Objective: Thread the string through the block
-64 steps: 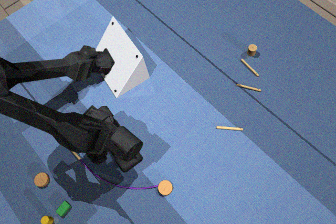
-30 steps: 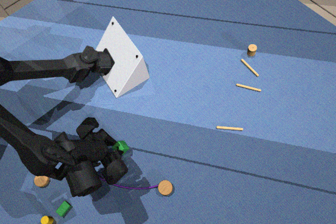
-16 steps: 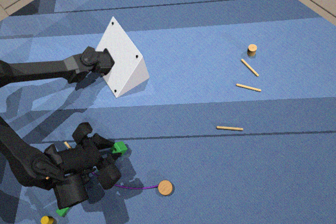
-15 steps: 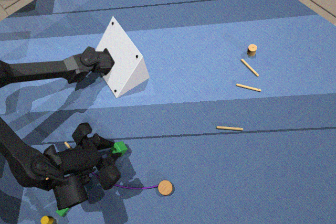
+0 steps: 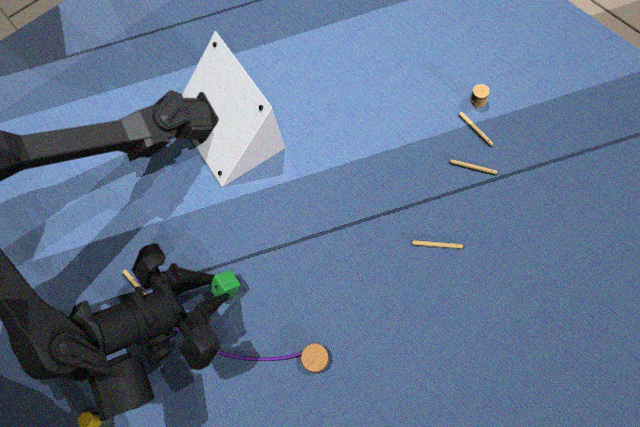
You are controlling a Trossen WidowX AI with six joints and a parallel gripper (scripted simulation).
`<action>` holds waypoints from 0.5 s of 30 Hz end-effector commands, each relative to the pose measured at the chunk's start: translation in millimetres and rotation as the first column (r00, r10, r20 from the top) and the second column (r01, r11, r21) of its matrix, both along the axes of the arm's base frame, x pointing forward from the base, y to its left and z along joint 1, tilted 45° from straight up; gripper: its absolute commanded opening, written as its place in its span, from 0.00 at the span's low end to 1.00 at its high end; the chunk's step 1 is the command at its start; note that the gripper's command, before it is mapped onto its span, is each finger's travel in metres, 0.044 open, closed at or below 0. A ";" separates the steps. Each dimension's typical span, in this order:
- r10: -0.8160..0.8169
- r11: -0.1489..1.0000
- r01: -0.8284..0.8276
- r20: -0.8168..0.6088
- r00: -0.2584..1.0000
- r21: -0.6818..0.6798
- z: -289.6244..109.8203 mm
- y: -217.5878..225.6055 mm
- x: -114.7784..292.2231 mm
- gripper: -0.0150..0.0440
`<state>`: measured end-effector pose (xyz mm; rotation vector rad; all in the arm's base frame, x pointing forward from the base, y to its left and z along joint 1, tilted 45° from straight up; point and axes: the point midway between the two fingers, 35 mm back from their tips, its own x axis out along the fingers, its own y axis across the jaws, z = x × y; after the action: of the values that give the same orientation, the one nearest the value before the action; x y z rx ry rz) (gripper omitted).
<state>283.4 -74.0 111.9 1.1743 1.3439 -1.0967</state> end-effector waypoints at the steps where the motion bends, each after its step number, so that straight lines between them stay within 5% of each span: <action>1: 0.000 1.000 0.000 0.000 1.000 0.000 0.0 0.0 0.0 0.30; 9: 0.000 1.000 0.000 0.000 1.000 0.000 2.1 0.3 0.3 0.65; 15: 0.003 1.000 -0.003 0.000 1.000 0.004 61.8 9.8 0.3 0.67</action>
<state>284.7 -68.4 145.6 1.1691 1.3595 -1.0962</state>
